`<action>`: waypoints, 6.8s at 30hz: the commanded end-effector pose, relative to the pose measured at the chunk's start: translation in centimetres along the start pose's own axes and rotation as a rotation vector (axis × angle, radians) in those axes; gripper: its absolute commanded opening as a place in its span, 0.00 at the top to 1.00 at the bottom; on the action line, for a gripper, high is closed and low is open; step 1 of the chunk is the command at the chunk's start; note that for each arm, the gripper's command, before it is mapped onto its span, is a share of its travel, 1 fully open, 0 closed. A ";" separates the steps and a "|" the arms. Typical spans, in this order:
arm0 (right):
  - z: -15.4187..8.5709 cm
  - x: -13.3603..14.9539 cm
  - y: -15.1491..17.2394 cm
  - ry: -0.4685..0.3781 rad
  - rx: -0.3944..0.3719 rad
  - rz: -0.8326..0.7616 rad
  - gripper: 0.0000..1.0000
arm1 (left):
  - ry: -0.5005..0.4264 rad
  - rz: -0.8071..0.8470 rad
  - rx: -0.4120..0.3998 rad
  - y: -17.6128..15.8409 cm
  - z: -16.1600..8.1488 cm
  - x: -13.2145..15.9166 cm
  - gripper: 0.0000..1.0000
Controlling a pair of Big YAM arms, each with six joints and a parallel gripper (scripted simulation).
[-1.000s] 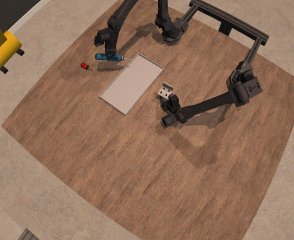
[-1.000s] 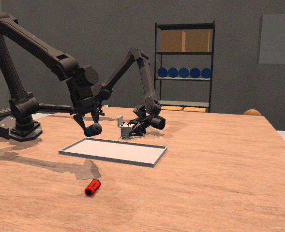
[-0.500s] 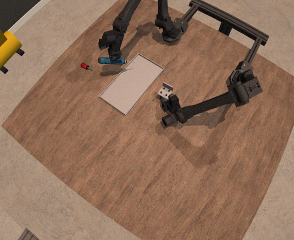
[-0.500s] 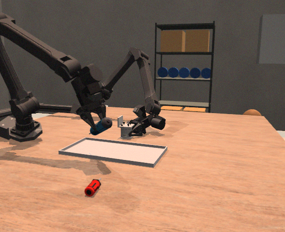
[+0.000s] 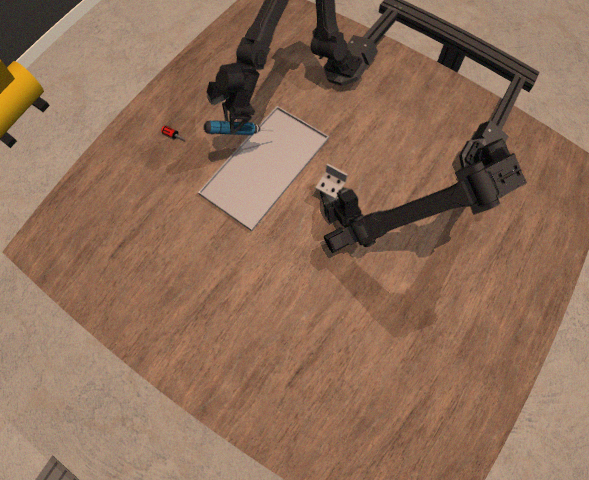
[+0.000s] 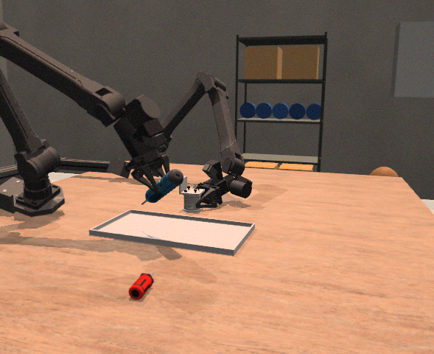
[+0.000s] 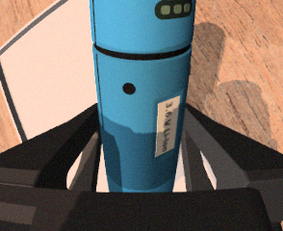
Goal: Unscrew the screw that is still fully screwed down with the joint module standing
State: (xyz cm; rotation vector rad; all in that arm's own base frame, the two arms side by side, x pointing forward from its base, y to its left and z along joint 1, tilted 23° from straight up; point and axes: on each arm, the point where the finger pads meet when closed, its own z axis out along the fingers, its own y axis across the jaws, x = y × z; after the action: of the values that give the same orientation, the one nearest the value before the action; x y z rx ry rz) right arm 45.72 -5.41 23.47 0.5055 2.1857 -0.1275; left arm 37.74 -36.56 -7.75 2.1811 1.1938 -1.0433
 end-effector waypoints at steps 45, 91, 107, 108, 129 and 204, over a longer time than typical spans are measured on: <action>-6.4 3.2 13.4 -0.329 -0.303 -0.356 0.58 | -0.001 0.017 -0.011 0.8 -0.3 -0.4 0.41; -16.9 8.0 22.2 -0.674 -0.565 -0.562 0.58 | -0.001 0.017 -0.011 0.8 -0.3 -0.4 0.41; -20.6 11.0 23.2 -0.779 -0.643 -0.613 0.58 | -0.001 0.017 -0.011 0.8 -0.3 -0.4 0.41; -20.6 11.0 23.2 -0.780 -0.645 -0.612 0.58 | -0.001 0.017 -0.011 0.8 -0.3 -0.4 0.41; -24.3 13.8 23.4 -0.886 -0.720 -0.646 0.58 | -0.001 0.017 -0.011 0.8 -0.3 -0.4 0.41; -25.3 13.3 23.9 -0.907 -0.748 -0.600 0.58 | -0.001 0.017 -0.011 0.8 -0.3 -0.4 0.41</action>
State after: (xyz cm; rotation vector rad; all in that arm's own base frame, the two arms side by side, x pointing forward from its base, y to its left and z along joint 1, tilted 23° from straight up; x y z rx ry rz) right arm 29.49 25.59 25.17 -0.6362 1.3726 0.0477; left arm 37.74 -36.56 -7.75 2.1811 1.1938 -1.0433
